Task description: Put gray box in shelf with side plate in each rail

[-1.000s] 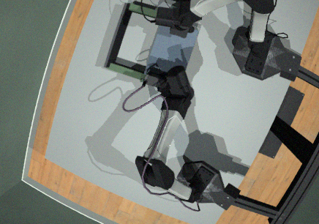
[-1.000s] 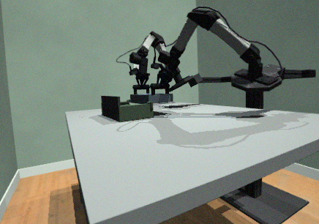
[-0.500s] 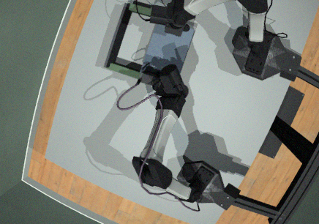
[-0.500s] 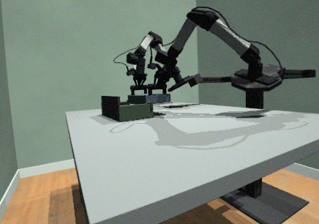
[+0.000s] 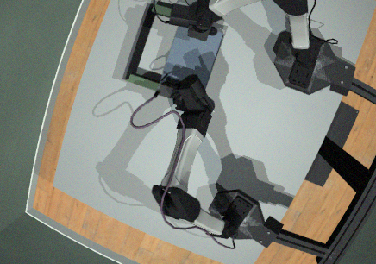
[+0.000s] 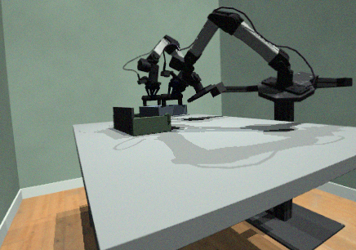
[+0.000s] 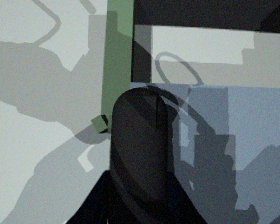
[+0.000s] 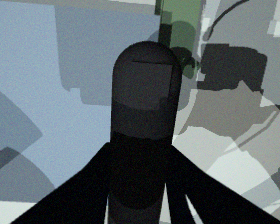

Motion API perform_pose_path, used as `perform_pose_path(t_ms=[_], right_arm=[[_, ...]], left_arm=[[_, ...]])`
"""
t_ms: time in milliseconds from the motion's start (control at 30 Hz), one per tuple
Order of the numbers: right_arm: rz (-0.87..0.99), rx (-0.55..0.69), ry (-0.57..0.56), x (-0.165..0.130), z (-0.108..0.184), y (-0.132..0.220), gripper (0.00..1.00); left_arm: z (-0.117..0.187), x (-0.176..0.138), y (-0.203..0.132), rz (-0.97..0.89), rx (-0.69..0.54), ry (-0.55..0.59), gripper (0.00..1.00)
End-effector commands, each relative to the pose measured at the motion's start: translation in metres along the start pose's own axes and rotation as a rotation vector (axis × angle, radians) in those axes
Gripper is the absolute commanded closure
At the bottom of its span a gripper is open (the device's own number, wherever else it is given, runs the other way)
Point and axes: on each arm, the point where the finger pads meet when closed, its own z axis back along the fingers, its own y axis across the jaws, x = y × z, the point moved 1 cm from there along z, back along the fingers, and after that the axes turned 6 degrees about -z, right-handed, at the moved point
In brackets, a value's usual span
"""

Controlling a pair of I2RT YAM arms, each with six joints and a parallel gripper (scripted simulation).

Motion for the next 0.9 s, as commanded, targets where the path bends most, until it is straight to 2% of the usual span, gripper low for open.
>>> perform_pose_path(t_ms=[0,867], right_arm=[[-0.006,0.022,-0.096,0.041,0.016,0.001,0.73],[-0.005,0.011,-0.103,0.103,0.005,0.002,0.73]], left_arm=[[0.010,0.052,0.006,0.035,0.026,-0.103,0.73],[-0.032,0.100,0.008,0.032,0.029,-0.123,0.73]])
